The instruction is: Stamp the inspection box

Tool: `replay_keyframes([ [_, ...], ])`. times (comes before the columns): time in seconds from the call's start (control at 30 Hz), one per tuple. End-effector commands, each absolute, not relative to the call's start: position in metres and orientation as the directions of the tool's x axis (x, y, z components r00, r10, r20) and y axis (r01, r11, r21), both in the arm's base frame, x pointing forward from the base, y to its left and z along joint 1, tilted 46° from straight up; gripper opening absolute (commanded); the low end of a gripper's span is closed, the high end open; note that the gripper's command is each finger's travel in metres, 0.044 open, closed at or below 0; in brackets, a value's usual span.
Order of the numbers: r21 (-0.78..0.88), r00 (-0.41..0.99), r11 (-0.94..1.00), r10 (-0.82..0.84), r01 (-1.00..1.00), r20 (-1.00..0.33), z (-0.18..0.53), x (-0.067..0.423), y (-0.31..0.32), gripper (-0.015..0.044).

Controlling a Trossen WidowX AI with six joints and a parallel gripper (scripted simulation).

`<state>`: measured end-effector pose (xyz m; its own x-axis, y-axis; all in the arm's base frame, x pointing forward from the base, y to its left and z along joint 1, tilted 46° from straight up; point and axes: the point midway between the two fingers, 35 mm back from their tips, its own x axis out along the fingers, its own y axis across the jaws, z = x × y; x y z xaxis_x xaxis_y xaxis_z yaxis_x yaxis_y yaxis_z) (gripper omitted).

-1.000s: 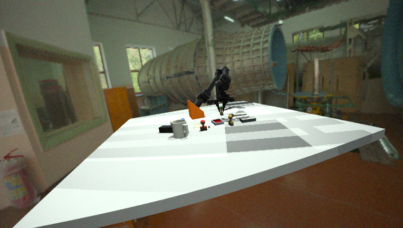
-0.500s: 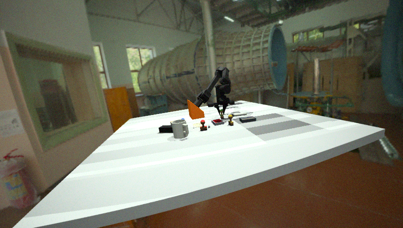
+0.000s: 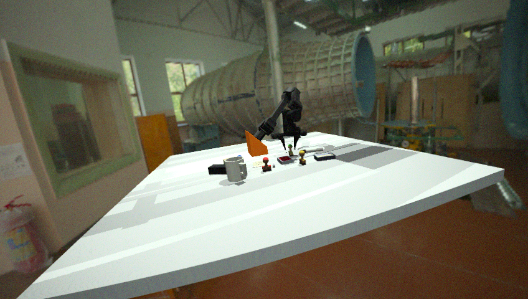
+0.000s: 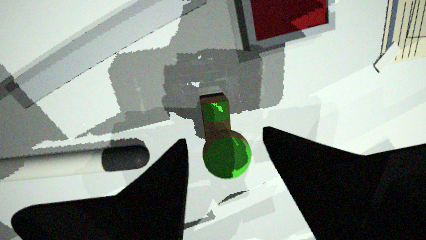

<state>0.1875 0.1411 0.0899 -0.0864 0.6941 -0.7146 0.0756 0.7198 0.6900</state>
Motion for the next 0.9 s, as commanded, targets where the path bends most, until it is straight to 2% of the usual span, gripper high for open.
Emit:
replay_keyframes([
  [0.0,0.681,-0.072,0.729,0.685,0.074,-0.725,0.112,0.199,0.115,0.0253],
  [0.2,0.692,-0.077,0.717,0.697,0.078,-0.713,0.164,0.198,0.065,0.0253],
  [0.87,0.695,-0.072,0.714,0.7,0.079,-0.711,0.166,0.198,0.065,0.0253],
])
